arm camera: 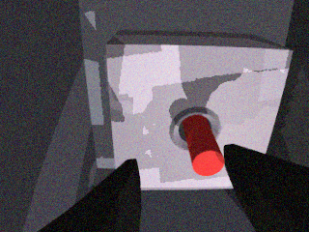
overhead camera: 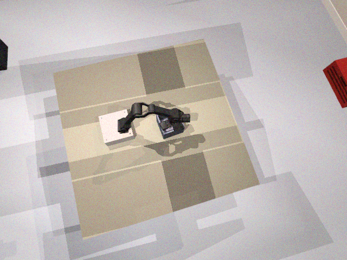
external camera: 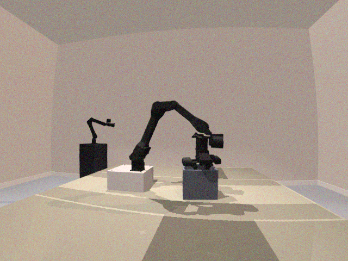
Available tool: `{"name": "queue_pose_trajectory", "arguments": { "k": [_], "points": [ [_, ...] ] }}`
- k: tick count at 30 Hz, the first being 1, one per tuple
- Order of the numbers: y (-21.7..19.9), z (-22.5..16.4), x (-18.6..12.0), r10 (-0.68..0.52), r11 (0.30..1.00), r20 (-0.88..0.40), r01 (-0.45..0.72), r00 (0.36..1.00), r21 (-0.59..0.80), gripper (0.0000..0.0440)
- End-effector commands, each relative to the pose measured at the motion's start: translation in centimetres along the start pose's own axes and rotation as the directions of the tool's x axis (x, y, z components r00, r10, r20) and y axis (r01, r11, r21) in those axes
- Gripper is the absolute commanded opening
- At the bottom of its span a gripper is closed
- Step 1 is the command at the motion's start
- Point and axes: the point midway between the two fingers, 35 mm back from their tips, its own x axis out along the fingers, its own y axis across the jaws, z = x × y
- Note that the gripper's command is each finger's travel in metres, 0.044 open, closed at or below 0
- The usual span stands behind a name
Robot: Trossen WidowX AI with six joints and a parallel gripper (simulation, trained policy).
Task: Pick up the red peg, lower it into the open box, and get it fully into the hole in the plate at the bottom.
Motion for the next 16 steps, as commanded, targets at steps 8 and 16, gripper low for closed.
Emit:
{"name": "queue_pose_trajectory", "arguments": {
  "k": [8, 16],
  "points": [
    [0.4, 0.6, -1.2, 0.024, 0.999, -0.054, -0.023, 0.998, 0.030, 0.0220],
    [0.4, 1.1, -2.0, 0.035, 0.998, -0.078, -0.030, 0.996, 0.061, 0.0248]
  ]
}}
